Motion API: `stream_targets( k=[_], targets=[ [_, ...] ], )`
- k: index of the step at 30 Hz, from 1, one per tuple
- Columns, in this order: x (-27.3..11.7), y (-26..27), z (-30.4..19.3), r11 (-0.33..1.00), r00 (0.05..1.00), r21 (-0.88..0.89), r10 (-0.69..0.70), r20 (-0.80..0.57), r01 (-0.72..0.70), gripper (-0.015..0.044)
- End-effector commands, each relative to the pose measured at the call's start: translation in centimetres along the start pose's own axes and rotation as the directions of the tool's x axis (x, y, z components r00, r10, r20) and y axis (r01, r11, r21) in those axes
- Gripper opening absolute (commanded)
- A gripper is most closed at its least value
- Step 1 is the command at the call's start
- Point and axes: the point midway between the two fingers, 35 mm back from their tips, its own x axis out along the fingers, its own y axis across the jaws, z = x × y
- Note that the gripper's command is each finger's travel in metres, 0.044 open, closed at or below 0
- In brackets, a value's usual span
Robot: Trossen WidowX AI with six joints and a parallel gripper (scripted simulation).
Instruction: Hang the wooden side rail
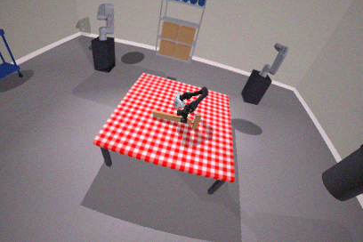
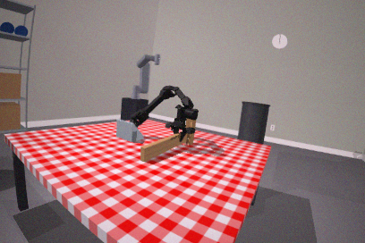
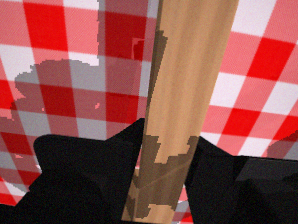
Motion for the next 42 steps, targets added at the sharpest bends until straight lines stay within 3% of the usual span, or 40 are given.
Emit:
stream_targets(
  k=[1,42],
  targets=[
    [-0.64,0.27,0.05,1.000,1.000,-0.009,0.017,0.007,-0.017,0.0000],
    [-1.32,0.26,0.05,1.000,1.000,-0.009,0.017,0.007,-0.017,0.0000]
  ],
)
